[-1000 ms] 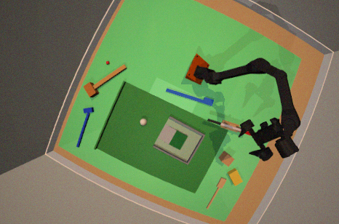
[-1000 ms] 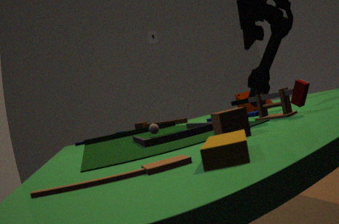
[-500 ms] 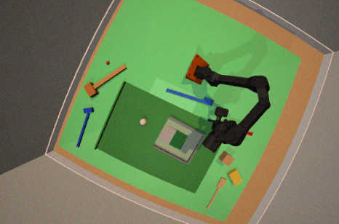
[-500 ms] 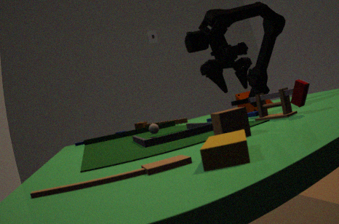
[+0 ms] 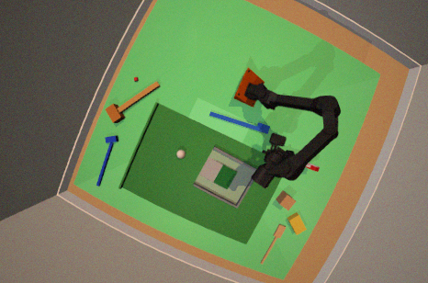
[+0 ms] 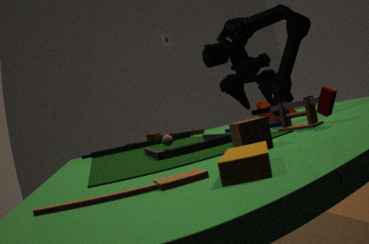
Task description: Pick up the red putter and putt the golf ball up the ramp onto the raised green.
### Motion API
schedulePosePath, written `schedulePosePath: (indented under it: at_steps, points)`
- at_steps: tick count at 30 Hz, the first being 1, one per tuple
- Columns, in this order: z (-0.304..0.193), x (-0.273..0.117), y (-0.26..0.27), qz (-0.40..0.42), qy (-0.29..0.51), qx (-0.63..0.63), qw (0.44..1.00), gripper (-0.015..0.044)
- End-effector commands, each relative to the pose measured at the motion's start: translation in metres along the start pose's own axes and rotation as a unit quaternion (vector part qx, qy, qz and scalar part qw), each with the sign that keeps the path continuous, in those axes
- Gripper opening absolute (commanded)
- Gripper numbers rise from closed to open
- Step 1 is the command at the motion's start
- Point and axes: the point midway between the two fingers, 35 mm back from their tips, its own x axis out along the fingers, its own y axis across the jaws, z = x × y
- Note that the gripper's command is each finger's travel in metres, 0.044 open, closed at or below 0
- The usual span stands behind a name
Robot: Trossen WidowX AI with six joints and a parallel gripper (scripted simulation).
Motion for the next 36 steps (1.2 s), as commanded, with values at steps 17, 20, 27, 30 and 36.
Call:
schedulePosePath:
  at_steps: [17,20,27,30,36]
  points:
    - [-0.007,0.034,0.0,-0.004,-0.002,-0.001,1.0,0.044]
    - [-0.008,0.039,0.0,-0.004,-0.002,-0.001,1.0,0.044]
    - [-0.01,0.047,0.0,-0.004,-0.003,-0.002,1.0,0.044]
    - [-0.01,0.044,0.0,-0.004,0.0,-0.004,1.0,0.0361]
    - [-0.01,0.044,0.0,-0.004,0.0,-0.004,1.0,0.0204]
